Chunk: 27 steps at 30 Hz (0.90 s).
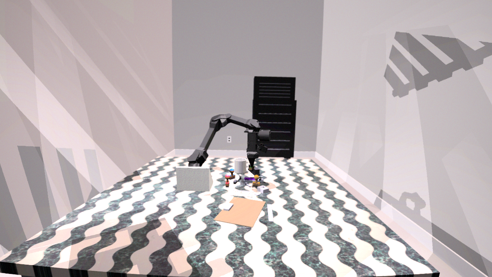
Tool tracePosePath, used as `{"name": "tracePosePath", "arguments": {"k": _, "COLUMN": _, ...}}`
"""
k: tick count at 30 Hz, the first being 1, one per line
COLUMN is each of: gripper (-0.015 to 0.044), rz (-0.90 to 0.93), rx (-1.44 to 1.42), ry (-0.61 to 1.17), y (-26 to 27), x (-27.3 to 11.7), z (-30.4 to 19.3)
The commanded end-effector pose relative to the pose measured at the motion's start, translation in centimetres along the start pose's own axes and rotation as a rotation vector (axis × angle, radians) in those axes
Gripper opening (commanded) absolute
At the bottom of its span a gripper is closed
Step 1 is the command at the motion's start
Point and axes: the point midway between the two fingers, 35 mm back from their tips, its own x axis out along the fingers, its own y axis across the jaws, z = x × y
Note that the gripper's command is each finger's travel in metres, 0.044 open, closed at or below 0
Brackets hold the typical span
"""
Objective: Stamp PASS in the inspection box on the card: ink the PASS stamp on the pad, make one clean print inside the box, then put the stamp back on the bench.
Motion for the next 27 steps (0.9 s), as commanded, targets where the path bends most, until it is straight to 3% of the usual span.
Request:
{"name": "tracePosePath", "arguments": {"k": 1, "gripper": 0.0, "rz": 0.006, "rx": 0.009, "ry": 0.003, "y": 0.0, "x": 0.4, "z": -0.1}}
{"name": "tracePosePath", "arguments": {"k": 27, "gripper": 0.0, "rz": 0.006, "rx": 0.005, "ry": 0.002, "y": 0.1, "x": 2.1, "z": -0.1}}
